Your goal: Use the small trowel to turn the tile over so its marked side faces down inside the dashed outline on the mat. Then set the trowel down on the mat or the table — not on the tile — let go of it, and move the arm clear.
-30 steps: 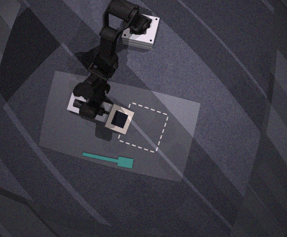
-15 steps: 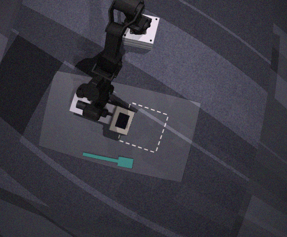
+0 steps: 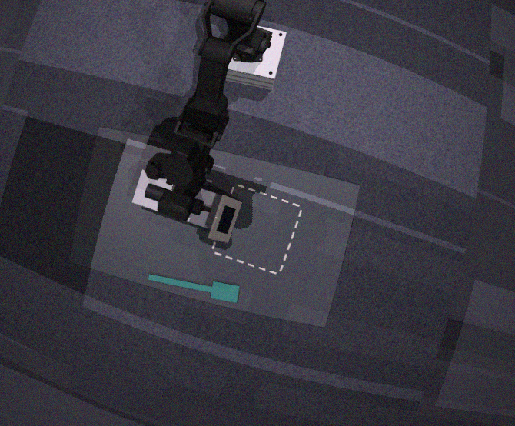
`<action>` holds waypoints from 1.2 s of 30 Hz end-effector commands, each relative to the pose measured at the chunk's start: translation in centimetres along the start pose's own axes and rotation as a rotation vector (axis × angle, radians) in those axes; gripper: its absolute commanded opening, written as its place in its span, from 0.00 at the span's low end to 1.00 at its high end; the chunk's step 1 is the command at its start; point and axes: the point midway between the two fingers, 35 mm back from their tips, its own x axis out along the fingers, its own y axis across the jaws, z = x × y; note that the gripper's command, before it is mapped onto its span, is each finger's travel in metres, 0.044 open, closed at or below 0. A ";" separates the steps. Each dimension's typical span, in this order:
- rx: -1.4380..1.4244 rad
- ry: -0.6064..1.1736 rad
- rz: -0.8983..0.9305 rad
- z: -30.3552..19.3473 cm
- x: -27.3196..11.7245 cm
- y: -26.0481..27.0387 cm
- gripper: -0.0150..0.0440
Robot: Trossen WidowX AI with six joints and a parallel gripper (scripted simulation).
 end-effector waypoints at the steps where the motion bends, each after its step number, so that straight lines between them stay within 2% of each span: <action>1: -0.001 0.001 0.023 -0.9 -0.3 0.8 0.25; 22: 0.000 0.002 0.023 -3.3 0.0 0.5 0.25; 36: -0.003 0.000 0.022 1.8 -1.6 2.5 0.25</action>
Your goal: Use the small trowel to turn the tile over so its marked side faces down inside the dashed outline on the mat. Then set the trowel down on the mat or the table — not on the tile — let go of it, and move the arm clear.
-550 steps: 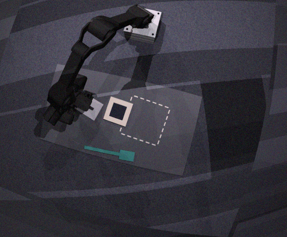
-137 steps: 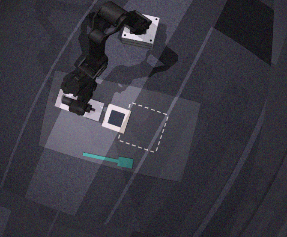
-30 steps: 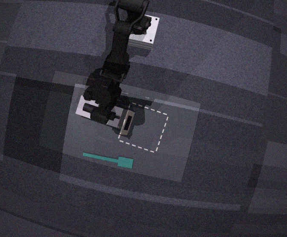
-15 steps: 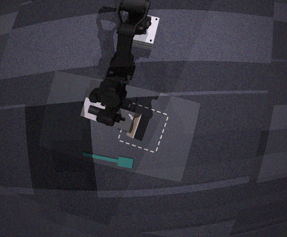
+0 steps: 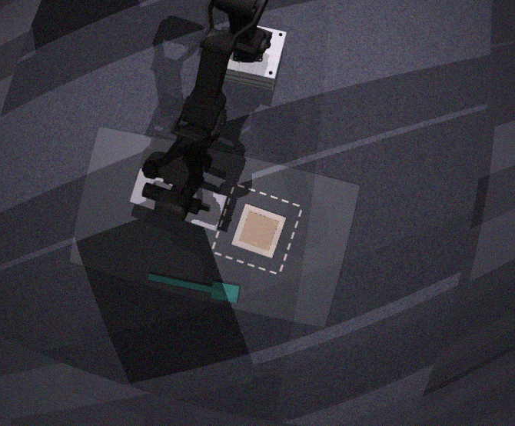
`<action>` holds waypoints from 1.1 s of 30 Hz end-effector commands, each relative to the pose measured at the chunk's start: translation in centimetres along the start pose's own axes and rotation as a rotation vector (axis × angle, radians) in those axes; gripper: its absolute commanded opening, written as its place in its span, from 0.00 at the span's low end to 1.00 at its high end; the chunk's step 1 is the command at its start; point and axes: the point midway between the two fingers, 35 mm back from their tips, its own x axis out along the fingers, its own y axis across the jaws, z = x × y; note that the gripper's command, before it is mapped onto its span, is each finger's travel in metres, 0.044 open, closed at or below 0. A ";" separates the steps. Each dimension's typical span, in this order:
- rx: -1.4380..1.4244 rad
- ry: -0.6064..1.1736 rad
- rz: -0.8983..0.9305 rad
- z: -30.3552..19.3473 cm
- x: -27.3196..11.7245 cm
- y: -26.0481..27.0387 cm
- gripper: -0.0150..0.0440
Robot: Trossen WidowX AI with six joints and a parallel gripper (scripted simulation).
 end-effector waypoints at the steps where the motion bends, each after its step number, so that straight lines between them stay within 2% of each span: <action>1: -0.005 -0.002 0.032 1.8 -0.9 1.7 0.25; 33: -0.005 -0.002 0.034 2.4 -1.2 1.8 0.25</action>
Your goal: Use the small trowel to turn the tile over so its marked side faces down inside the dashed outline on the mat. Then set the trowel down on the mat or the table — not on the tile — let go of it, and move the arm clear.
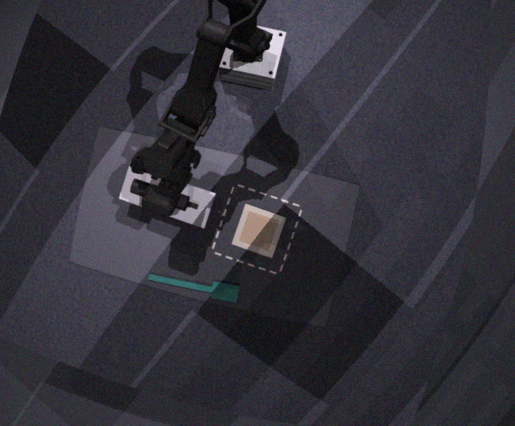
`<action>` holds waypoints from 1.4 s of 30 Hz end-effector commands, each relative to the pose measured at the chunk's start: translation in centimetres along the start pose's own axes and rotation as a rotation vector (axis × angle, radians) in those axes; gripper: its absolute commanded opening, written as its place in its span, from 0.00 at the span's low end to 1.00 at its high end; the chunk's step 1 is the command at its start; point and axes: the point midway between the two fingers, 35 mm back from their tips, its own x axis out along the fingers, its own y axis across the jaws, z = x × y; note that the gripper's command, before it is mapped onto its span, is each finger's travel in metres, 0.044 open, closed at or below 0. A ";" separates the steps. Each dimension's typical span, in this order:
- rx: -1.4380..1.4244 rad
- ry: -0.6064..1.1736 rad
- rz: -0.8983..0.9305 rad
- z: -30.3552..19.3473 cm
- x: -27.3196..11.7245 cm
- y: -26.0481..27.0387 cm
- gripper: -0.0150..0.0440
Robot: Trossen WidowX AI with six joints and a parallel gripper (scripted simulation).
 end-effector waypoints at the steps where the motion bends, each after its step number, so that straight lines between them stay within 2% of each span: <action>1: -0.006 0.001 0.017 0.0 -0.1 0.6 0.25; 29: 0.003 -0.002 -0.003 0.1 0.0 0.0 0.25; 42: 0.198 -0.230 -0.017 4.9 3.4 1.1 0.25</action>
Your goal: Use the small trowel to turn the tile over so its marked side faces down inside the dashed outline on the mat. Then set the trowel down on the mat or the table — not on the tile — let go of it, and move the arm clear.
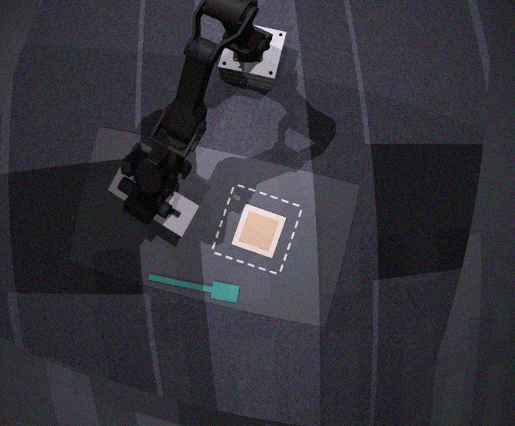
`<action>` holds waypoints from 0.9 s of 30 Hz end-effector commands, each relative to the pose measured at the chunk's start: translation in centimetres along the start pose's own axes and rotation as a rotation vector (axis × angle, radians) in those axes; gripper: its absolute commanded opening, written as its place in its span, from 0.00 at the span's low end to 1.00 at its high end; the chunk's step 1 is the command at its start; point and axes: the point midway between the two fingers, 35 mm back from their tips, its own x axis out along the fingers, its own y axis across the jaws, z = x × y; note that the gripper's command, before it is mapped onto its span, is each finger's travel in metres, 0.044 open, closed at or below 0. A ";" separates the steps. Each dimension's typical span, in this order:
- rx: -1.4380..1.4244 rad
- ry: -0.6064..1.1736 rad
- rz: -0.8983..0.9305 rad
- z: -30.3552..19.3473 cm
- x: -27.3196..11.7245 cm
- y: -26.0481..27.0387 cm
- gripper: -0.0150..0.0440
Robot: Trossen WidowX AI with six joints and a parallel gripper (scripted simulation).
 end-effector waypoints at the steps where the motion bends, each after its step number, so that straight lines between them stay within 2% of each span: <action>1: 0.077 -0.089 0.022 1.7 1.4 1.4 0.25; 18: 0.339 -0.392 0.066 7.4 6.1 2.5 0.25; 27: 0.349 -0.403 0.070 7.6 6.2 2.5 0.25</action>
